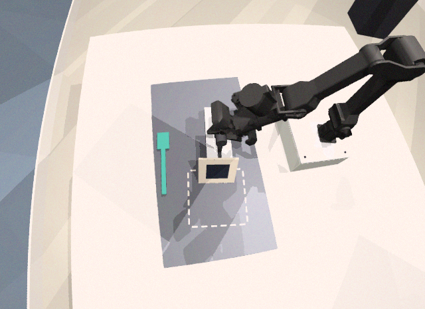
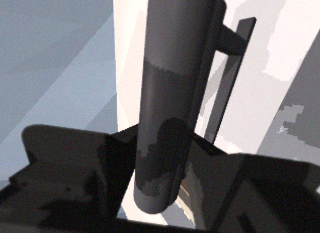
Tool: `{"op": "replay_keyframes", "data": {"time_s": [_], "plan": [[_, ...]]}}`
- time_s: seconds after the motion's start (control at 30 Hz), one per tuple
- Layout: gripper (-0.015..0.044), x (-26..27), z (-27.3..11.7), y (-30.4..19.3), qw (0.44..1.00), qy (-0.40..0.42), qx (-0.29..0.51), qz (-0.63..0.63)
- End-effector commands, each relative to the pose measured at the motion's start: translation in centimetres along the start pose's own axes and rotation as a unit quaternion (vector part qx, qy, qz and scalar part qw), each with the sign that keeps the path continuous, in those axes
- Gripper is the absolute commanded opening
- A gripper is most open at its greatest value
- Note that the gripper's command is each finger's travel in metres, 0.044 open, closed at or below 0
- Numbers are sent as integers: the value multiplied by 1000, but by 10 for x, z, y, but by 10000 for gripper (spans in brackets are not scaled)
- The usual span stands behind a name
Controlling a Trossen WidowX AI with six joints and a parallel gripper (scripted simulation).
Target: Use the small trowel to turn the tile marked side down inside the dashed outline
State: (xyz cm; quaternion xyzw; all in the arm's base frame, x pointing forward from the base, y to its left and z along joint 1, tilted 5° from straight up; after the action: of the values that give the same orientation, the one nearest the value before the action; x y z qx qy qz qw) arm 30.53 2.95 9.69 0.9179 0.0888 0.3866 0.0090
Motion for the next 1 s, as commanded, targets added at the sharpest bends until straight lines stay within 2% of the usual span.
{"op": "replay_keyframes", "data": {"time_s": [0.0,0.6,0.97], "plan": [[0,7,-1,-8,1000,9,0,1],[0,6,2,-34,1000,9,0,2],[0,18,-11,12,1000,8,-1,1]]}}
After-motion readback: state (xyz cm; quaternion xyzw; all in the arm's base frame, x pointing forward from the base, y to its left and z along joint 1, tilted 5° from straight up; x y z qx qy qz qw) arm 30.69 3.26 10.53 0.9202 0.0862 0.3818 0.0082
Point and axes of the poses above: the point midway between the two fingers, 35 mm back from their tips, its own z axis out along the fingers, its own x axis across the jaws, y = z × x, the point moved 9 cm from there along -z, back along the fingers, and after that the axes turned 8 degrees about -z, right-handed, at the moved point
